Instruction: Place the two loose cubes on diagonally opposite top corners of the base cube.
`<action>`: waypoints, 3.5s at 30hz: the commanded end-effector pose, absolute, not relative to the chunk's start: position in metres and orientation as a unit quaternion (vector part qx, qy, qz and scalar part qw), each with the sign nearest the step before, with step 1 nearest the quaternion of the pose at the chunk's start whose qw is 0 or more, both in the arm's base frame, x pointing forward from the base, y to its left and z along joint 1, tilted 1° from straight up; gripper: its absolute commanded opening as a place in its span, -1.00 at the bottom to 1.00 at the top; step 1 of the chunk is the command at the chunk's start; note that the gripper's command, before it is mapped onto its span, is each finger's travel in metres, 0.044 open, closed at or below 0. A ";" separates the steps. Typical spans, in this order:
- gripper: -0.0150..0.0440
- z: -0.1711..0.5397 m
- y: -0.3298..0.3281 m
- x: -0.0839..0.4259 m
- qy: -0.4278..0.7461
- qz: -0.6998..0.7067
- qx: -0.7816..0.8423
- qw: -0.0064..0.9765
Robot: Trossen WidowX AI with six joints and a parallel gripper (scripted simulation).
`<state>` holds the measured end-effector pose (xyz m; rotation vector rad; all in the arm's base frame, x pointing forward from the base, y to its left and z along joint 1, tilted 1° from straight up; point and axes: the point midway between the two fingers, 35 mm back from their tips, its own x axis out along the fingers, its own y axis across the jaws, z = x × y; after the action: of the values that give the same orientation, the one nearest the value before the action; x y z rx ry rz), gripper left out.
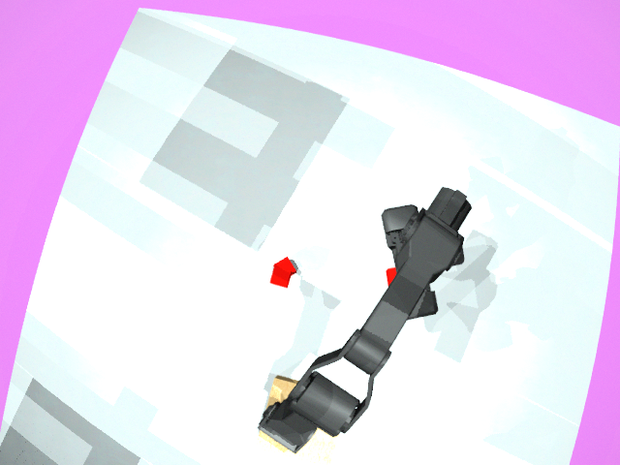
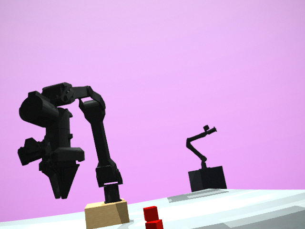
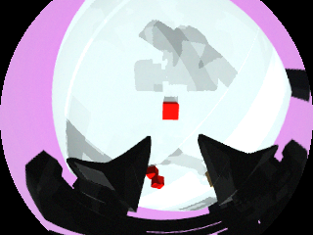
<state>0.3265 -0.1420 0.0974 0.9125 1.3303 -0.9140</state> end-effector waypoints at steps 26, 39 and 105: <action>0.41 0.013 -0.150 0.328 0.568 -0.406 0.405 0.591; 0.41 -0.009 -0.150 0.329 0.568 -0.406 0.405 0.591; -0.14 0.074 -0.151 0.331 0.564 -0.406 0.403 0.596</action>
<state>0.3303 -0.1517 0.0656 0.9290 1.3205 -0.9458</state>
